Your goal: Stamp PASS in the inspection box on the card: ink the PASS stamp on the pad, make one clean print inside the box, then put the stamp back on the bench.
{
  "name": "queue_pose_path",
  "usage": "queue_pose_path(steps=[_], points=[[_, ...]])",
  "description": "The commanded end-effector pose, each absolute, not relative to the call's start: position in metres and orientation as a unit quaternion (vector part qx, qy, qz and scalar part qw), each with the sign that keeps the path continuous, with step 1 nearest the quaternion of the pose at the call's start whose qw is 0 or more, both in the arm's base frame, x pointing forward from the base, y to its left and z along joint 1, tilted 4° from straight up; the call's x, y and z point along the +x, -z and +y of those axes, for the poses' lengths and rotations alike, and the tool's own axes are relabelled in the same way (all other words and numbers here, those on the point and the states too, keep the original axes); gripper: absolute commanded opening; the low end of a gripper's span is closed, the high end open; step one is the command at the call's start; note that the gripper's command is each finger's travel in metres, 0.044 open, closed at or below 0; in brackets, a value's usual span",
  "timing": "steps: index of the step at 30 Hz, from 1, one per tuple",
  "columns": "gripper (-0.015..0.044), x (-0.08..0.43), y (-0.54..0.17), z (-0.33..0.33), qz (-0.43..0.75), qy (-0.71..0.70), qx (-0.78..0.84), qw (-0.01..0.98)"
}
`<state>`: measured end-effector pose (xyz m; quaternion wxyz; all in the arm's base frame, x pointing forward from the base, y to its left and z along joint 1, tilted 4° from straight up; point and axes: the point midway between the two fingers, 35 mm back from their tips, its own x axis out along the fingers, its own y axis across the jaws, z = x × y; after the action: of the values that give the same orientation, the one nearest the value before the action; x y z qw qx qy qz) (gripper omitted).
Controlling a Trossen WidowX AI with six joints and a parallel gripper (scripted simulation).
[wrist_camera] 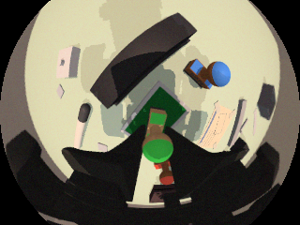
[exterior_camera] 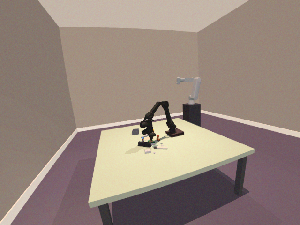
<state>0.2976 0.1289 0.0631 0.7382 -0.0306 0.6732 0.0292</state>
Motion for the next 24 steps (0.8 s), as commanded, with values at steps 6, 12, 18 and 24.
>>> queue_pose_path(steps=[6,12,18,24], points=[[0.0000,0.2985,-0.0609,0.1284,0.673,-0.028,-0.032,0.739],[0.0000,0.2985,-0.0609,0.1284,0.673,-0.028,-0.032,0.739],[0.0000,0.2983,-0.0631,0.1284,0.673,-0.028,-0.032,0.739],[0.0000,0.2981,-0.0661,0.1285,0.673,-0.028,-0.032,0.739]])
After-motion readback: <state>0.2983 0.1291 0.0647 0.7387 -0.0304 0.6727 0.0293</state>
